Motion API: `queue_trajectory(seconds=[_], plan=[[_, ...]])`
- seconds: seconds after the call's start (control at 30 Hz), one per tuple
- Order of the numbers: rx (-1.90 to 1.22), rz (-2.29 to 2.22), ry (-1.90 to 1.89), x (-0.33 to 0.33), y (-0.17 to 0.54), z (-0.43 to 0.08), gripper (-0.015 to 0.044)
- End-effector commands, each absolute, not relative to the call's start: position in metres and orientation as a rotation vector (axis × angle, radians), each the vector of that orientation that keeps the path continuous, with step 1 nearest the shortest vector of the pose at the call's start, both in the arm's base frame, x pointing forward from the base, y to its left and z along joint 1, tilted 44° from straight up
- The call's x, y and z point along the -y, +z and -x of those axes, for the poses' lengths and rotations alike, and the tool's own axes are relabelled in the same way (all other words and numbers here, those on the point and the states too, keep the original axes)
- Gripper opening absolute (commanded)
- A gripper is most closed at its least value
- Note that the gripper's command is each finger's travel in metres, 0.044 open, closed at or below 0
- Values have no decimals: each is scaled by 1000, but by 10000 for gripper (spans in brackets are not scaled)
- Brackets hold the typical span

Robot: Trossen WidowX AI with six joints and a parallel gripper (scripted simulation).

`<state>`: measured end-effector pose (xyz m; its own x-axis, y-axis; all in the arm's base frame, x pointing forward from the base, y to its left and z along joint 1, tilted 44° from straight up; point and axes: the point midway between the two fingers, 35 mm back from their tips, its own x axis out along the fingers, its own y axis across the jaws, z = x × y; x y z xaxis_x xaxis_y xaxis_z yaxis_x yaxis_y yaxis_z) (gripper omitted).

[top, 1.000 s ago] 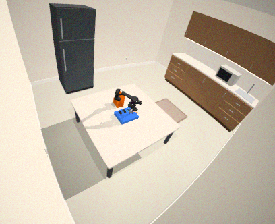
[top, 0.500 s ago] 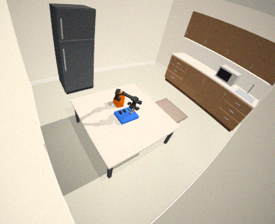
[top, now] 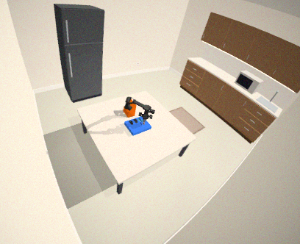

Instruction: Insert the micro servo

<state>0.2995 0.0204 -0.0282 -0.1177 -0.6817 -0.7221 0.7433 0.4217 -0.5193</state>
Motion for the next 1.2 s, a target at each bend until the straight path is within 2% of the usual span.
queue_trajectory(seconds=[0.0,0.57,0.8,1.17], plan=[[-1254,32,-1122,-23,-28,-301,0],[-1540,464,-729,-23,-28,-301,0],[-1550,481,-712,-23,-28,-300,0],[-1552,481,-711,-30,-28,-262,0]])
